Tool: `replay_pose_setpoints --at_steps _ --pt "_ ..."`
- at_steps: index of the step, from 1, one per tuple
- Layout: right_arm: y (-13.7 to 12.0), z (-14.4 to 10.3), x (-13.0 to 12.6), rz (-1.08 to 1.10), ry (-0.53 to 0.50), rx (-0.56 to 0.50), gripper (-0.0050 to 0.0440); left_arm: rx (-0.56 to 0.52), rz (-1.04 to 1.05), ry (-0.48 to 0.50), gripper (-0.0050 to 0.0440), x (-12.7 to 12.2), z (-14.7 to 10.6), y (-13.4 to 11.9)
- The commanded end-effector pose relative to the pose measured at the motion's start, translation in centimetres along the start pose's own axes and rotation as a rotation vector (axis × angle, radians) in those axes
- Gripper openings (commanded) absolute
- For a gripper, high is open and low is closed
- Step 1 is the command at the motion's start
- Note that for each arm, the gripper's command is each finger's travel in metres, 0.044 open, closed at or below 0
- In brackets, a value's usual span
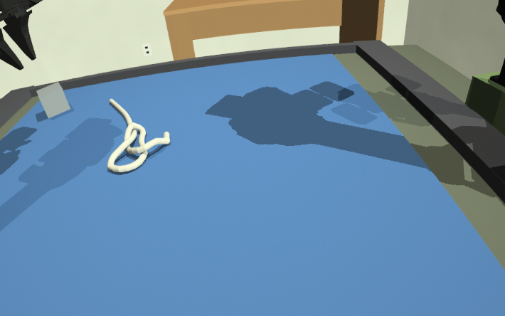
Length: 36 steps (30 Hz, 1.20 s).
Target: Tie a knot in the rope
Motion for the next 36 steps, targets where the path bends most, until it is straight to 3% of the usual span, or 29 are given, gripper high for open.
replay_pose_setpoints --at_steps 1,4,19,27,36 --pt "-0.2 -0.8 -0.2 -0.002 0.012 -0.021 0.0085 -0.062 -0.236 0.029 0.0125 0.1 -1.0 -0.1" --pt "-0.2 -0.8 -0.2 -0.002 0.012 -0.021 0.0085 -0.075 -0.297 0.027 0.0125 0.1 -1.0 -0.2" --pt "-0.2 -0.8 -0.2 -0.002 0.012 -0.021 0.0085 -0.263 -1.254 -0.087 0.0125 -0.1 -1.1 -1.3" --pt "-0.2 -0.8 -0.2 -0.002 0.012 -0.021 0.0085 -0.297 -1.439 -0.132 0.0125 -0.2 -1.1 -1.5" --pt "-0.2 -0.8 -0.2 -0.002 0.012 -0.021 0.0085 -0.299 -1.452 -0.135 0.0125 -0.2 -1.1 -1.4"
Point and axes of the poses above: on each arm, the point midway between the two fingers, 35 mm back from their tips, its own z axis out along the fingers, its own x axis across the jaws, y = z × x, the point moved 4 cm from there along -z, back along the fingers, and after that the axes turned 8 degrees about z, right-handed, at the moved point
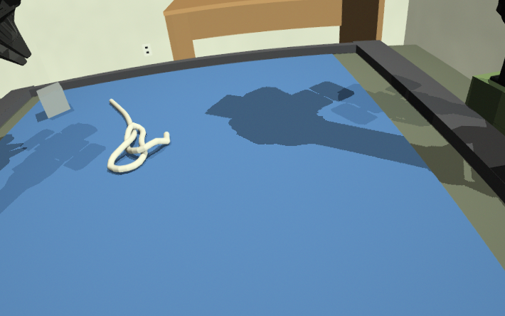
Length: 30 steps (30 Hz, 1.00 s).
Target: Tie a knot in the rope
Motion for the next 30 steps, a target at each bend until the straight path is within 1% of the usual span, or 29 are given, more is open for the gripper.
replay_pose_setpoints --at_steps 1,15,19,30 --pt "-0.2 -0.8 -0.2 -0.002 0.012 -0.021 0.0085 -0.023 0.002 -0.008 0.0125 -0.4 -0.6 0.3" --pt "-0.2 -0.8 -0.2 -0.002 0.012 -0.021 0.0085 -0.023 0.002 -0.010 0.0125 -3.1 2.3 0.4" --pt "-0.2 -0.8 -0.2 -0.002 0.012 -0.021 0.0085 -0.023 0.002 -0.010 0.0125 -3.3 2.5 0.4" --pt "-0.2 -0.8 -0.2 -0.002 0.012 -0.021 0.0085 -0.023 0.001 -0.012 0.0125 -5.4 4.8 0.5"
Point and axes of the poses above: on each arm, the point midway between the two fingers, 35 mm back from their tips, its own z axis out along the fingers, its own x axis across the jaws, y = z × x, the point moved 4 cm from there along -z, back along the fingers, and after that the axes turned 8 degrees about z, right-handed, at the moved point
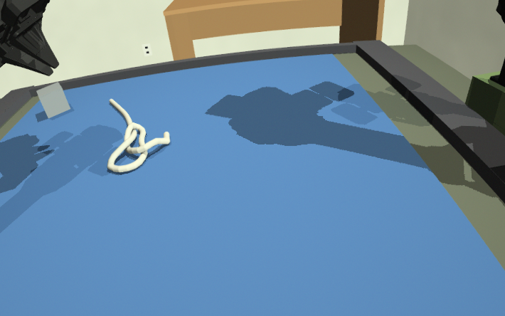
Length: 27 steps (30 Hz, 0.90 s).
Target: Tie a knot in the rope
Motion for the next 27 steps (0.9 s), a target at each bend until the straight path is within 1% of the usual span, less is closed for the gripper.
replay_pose_setpoints --at_steps 1,6,19,23,27 --pt "-0.2 -0.8 -0.2 -0.002 0.012 -0.021 0.0085 -0.016 0.004 0.001 0.0125 -1.0 0.7 0.4" --pt "-0.2 -0.8 -0.2 -0.002 0.012 -0.021 0.0085 -0.016 0.004 0.001 0.0125 -1.4 1.1 0.4" --pt "-0.2 -0.8 -0.2 -0.002 0.012 -0.021 0.0085 -0.016 0.004 -0.001 0.0125 -4.0 4.0 0.5" --pt "-0.2 -0.8 -0.2 -0.002 0.012 -0.021 0.0085 -0.016 0.004 -0.001 0.0125 -4.2 4.2 0.5" --pt "-0.2 -0.8 -0.2 -0.002 0.012 -0.021 0.0085 -0.016 0.003 -0.002 0.0125 -5.0 5.1 0.5"
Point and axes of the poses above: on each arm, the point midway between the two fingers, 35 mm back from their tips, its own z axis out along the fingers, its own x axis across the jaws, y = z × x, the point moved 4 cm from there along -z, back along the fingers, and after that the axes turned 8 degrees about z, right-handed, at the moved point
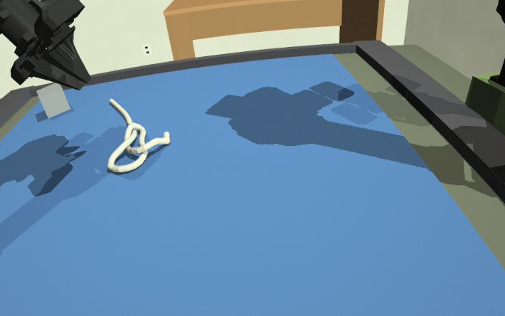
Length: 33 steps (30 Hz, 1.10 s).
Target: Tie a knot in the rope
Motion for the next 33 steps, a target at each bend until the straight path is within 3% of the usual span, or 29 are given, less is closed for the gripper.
replay_pose_setpoints --at_steps 1,33 --pt "-0.2 -0.8 -0.2 -0.002 0.012 -0.021 0.0085 -0.017 0.007 -0.003 0.0125 -1.0 0.3 0.5" --pt "-0.2 -0.8 -0.2 -0.002 0.012 -0.021 0.0085 -0.018 0.006 -0.008 0.0125 -6.5 6.3 0.6"
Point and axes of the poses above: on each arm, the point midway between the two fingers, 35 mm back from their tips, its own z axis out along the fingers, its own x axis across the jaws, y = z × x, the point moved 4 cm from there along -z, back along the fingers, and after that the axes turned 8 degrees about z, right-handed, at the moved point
